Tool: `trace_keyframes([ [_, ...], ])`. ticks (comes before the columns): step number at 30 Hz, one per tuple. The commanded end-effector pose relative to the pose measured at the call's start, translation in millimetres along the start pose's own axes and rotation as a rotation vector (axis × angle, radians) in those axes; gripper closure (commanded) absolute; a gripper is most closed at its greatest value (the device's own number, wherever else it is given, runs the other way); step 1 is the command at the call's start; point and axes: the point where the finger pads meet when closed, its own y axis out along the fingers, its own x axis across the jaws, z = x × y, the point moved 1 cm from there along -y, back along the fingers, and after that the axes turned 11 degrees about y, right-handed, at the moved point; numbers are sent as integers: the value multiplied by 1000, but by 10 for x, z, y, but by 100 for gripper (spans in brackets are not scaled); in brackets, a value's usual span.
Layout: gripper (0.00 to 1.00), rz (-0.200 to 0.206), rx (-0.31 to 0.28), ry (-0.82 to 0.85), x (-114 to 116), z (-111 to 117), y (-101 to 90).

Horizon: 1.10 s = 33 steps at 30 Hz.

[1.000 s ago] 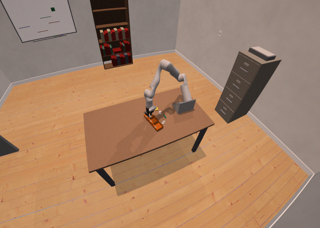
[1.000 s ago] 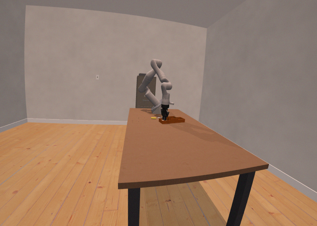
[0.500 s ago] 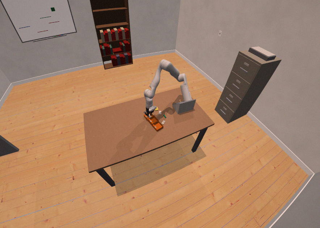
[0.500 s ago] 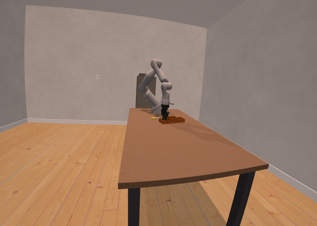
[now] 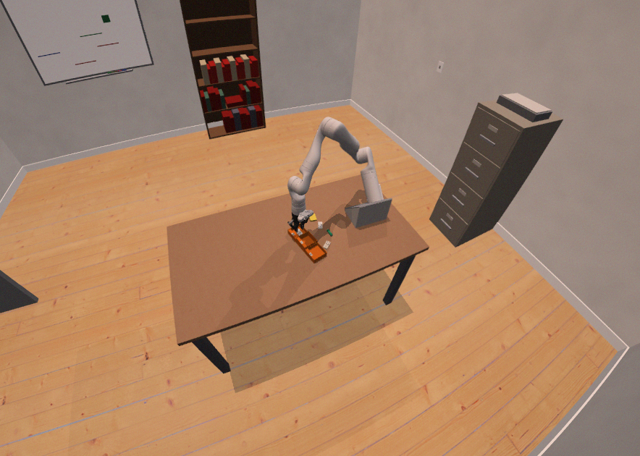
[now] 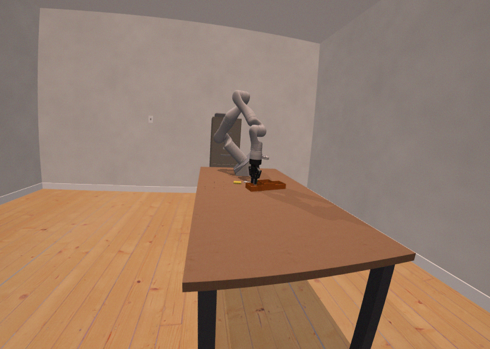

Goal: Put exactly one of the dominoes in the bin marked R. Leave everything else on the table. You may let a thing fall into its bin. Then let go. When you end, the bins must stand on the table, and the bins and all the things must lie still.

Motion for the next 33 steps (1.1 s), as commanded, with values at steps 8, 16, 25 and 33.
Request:
trace_keyframes([
  [8,68,-7,3,-1,17,12,-145],
  [16,68,-7,3,-1,16,11,-393],
  [25,0,-7,3,-1,18,14,-433],
  [33,0,-7,3,-1,16,13,-713],
])
